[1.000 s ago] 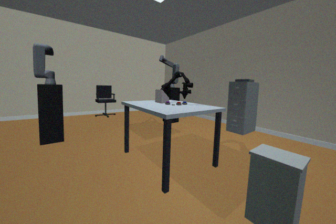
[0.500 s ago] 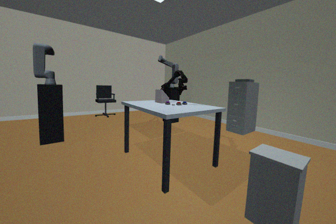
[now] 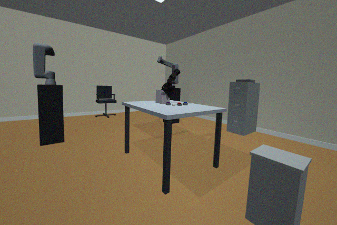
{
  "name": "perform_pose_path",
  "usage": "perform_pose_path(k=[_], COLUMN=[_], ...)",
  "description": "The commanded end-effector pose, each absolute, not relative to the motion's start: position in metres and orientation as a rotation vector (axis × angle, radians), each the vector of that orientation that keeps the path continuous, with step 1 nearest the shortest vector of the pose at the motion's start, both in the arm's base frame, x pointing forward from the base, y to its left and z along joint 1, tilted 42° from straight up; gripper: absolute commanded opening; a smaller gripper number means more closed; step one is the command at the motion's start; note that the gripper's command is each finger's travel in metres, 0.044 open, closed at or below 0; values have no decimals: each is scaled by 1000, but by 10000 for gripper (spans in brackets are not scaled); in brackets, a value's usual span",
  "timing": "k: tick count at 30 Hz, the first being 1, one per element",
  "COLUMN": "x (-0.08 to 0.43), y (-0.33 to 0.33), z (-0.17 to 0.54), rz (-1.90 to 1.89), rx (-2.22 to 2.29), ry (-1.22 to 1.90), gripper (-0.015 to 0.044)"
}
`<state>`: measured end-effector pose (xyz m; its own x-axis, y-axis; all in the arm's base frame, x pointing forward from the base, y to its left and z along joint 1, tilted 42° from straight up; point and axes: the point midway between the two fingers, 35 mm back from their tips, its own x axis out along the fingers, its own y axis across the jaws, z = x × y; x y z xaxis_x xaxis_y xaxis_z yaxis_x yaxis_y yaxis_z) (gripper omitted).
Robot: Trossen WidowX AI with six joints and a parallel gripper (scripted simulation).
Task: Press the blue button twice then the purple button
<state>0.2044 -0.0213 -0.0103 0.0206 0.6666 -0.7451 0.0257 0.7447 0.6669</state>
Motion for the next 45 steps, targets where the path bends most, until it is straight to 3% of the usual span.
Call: perform_pose_path(k=[1,7,45], x=[199,200,200], y=[-22,18,41], z=[-16,-60,-84], rz=[557,560,561], rx=[585,587,589], ry=[1477,1476,1476], gripper=[20,20,20])
